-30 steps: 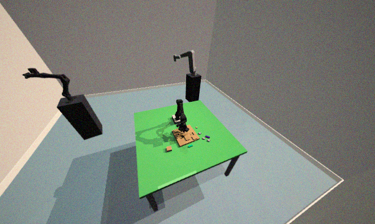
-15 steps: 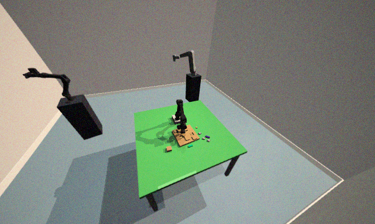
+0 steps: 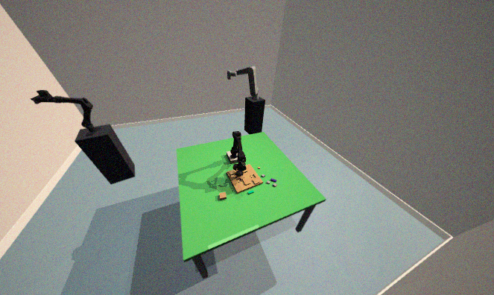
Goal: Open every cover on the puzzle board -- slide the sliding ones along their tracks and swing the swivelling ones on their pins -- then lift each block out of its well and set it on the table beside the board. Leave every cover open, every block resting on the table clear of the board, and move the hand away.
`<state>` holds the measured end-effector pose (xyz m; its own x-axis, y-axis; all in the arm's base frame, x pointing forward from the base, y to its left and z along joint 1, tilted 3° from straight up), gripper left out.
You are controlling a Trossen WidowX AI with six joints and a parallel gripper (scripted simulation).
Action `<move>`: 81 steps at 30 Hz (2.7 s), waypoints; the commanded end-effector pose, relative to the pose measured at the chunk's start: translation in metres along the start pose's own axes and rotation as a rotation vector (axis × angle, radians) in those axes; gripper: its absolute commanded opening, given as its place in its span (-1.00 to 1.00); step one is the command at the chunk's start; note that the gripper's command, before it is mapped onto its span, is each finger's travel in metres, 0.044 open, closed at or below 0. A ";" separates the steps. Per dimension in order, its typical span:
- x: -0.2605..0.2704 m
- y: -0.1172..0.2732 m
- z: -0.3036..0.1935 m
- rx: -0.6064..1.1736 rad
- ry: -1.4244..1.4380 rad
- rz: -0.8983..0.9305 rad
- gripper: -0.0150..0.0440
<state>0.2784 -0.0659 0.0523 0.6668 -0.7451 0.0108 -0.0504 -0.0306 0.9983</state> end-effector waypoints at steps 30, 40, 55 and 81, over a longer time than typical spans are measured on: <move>0.001 0.004 0.000 0.000 -0.004 0.000 -0.22; 0.001 0.017 0.000 0.000 -0.006 -0.001 -0.22; 0.000 0.036 0.001 0.000 -0.008 -0.002 -0.22; -0.003 0.088 -0.004 0.000 -0.008 -0.002 -0.22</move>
<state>0.2744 -0.0683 0.1359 0.6600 -0.7512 0.0059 -0.0449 -0.0317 0.9985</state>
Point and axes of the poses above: the point midway between the two fingers, 35 mm back from their tips, its own y axis back along the fingers, its own x axis across the jaws, z = x × y, the point moved 3 cm from there along y, back along the fingers, and after that the axes turned 2 degrees about -y, right-handed, at the moved point
